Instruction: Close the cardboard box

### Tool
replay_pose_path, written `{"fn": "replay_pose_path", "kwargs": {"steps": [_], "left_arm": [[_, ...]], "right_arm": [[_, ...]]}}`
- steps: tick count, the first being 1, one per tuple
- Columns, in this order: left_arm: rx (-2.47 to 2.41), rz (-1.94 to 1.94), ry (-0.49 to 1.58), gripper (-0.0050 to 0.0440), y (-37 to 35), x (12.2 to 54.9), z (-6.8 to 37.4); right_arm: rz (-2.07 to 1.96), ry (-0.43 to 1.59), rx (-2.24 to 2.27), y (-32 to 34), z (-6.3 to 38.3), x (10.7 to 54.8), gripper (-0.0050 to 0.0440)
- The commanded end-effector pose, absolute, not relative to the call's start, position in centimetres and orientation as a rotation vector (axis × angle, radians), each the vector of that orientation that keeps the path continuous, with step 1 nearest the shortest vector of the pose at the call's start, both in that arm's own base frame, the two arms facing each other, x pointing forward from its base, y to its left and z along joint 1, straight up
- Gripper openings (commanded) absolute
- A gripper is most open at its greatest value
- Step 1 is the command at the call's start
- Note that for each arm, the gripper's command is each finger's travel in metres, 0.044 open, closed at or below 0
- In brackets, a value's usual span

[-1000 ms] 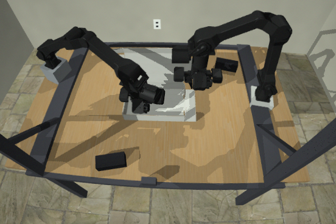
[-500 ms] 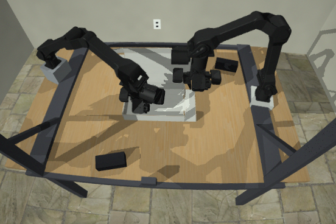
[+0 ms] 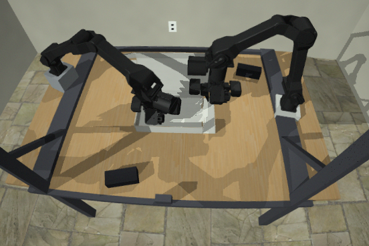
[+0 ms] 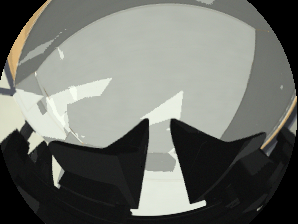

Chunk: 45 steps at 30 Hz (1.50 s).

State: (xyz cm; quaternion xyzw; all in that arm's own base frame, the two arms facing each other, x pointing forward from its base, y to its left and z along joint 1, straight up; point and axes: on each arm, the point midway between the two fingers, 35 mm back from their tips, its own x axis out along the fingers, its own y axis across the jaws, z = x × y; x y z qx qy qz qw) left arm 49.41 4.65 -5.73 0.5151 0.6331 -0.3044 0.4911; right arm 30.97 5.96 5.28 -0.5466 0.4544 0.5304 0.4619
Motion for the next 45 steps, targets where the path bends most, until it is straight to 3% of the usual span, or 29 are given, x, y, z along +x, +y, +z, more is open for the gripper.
{"fn": "replay_pose_path", "kwargs": {"steps": [1,11,15,26,45], "left_arm": [[1.239,-0.75,1.534,0.0104,4.7,49.6,-7.4],[1.239,-0.75,1.534,0.0104,4.7,49.6,-7.4],[1.239,-0.75,1.534,0.0104,4.7,49.6,-7.4],[1.239,-0.75,1.534,0.0104,4.7,49.6,-7.4],[1.239,-0.75,1.534,0.0104,4.7,49.6,-7.4]], "right_arm": [[1.305,1.109,-1.348,6.0,5.0,31.0,0.0153],[1.305,1.11,-1.348,6.0,3.5,31.0,0.0153],[1.305,1.11,-1.347,5.9,1.1,30.8,0.0057],[1.305,1.11,-1.347,5.9,1.1,30.8,0.0004],[1.303,1.109,-1.348,5.9,1.5,30.5,0.0004]]}}
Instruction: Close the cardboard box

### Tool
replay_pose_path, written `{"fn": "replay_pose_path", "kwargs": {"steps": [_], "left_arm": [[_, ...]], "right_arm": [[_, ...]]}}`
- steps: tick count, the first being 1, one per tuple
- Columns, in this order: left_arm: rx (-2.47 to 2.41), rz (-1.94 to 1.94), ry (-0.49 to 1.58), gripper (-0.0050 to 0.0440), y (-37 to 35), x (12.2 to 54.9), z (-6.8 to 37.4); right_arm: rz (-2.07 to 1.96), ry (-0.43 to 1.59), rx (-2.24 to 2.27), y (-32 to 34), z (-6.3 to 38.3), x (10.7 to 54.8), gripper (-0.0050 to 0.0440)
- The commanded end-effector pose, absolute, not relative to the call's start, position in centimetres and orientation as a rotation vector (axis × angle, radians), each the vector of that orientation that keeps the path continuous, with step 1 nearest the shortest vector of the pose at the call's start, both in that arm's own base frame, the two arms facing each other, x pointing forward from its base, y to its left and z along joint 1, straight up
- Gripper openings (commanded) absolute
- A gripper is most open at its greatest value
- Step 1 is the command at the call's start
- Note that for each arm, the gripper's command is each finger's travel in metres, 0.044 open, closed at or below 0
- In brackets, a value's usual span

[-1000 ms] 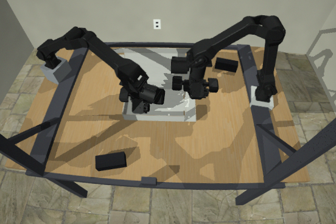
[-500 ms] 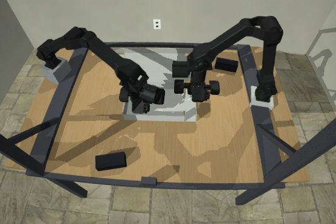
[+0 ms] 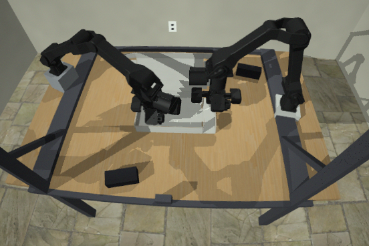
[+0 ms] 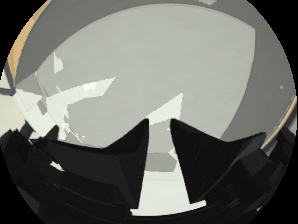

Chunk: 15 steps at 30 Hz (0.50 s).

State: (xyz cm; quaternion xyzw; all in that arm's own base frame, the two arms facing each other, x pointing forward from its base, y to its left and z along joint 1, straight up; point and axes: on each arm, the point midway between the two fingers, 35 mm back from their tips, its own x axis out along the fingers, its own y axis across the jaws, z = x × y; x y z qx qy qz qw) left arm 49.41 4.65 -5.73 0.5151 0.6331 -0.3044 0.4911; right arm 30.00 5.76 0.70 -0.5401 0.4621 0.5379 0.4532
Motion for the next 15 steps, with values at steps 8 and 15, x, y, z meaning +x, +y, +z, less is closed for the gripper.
{"fn": "replay_pose_path", "kwargs": {"steps": [8,15], "left_arm": [[1.239,-0.75,1.534,0.0104,4.7,49.6,-7.4],[1.239,-0.75,1.534,0.0104,4.7,49.6,-7.4]], "right_arm": [[1.303,1.109,-1.348,5.9,2.0,30.6,0.0004],[1.303,1.11,-1.347,5.9,2.7,30.3,0.0004]]}}
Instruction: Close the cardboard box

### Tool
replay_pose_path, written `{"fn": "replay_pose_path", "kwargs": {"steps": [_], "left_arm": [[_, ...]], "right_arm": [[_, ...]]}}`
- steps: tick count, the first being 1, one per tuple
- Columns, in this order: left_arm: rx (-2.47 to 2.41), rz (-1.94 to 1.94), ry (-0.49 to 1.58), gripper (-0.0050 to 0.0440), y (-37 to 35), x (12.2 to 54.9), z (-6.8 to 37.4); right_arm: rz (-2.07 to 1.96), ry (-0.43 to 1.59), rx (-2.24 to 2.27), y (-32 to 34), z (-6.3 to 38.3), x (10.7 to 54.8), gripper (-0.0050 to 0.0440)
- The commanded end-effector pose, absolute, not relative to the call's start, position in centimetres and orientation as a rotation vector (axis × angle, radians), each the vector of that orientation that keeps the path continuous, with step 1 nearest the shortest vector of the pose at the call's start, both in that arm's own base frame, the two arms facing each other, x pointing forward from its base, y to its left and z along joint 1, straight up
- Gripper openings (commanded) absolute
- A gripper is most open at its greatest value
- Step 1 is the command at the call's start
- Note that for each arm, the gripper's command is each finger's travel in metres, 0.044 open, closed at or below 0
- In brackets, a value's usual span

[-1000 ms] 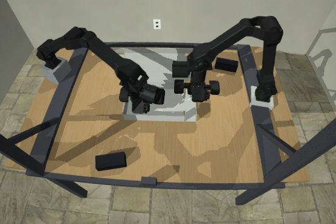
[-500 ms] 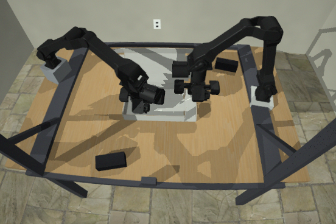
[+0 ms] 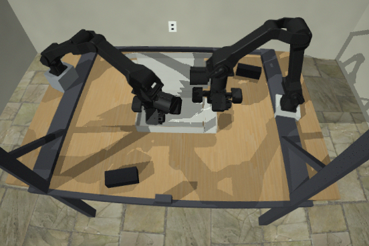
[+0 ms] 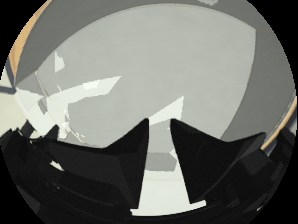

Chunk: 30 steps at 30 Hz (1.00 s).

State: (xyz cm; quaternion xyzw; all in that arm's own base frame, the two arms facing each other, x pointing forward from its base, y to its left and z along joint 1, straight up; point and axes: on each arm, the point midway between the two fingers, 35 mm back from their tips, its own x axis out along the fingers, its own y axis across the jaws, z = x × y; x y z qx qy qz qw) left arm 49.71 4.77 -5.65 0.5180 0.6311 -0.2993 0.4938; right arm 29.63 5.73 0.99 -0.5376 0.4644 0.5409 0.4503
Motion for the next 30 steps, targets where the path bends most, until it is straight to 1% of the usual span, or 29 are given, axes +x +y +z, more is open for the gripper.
{"fn": "replay_pose_path", "kwargs": {"steps": [1,10,21,30], "left_arm": [[1.239,-0.75,1.534,0.0104,4.7,49.6,-7.4],[1.239,-0.75,1.534,0.0104,4.7,49.6,-7.4],[1.239,-0.75,1.533,0.0104,4.6,49.6,-7.4],[1.239,-0.751,1.533,0.0104,4.6,49.6,-7.4]], "right_arm": [[1.303,1.11,-1.347,5.9,2.9,30.3,0.0004],[1.303,1.11,-1.347,5.9,4.8,30.3,0.0004],[1.303,1.108,-1.348,6.2,9.3,31.8,0.0004],[1.303,1.107,-1.35,6.3,9.5,31.9,0.0004]]}}
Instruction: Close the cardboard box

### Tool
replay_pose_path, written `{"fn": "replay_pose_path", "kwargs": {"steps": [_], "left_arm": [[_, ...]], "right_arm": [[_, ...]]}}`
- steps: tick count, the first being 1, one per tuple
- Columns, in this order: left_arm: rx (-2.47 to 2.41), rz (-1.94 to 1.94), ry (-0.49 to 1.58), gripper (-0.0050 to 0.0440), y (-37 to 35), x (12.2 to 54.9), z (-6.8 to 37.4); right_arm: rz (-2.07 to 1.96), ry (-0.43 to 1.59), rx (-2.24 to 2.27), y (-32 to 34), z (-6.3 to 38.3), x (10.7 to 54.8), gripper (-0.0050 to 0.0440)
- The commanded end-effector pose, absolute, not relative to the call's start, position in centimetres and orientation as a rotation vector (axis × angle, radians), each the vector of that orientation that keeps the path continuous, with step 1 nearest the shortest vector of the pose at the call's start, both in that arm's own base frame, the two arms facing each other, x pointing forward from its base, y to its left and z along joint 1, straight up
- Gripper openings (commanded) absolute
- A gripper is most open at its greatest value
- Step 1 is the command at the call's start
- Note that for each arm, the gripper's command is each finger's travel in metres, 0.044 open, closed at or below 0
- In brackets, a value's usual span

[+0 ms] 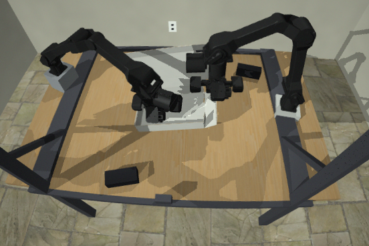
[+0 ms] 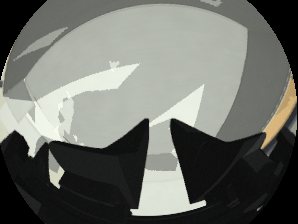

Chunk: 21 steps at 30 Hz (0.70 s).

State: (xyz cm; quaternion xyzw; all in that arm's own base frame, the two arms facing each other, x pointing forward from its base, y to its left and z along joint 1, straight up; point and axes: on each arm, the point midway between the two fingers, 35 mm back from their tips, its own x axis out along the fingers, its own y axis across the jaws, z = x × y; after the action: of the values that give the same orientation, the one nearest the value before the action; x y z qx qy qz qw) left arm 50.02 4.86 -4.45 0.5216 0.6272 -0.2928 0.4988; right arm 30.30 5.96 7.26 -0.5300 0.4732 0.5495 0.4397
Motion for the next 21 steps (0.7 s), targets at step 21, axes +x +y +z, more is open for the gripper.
{"fn": "replay_pose_path", "kwargs": {"steps": [21], "left_arm": [[1.239,-0.751,1.533,0.0104,4.6,49.6,-7.4]], "right_arm": [[1.115,0.902,-1.438,6.1,8.8,31.0,0.0004]]}}
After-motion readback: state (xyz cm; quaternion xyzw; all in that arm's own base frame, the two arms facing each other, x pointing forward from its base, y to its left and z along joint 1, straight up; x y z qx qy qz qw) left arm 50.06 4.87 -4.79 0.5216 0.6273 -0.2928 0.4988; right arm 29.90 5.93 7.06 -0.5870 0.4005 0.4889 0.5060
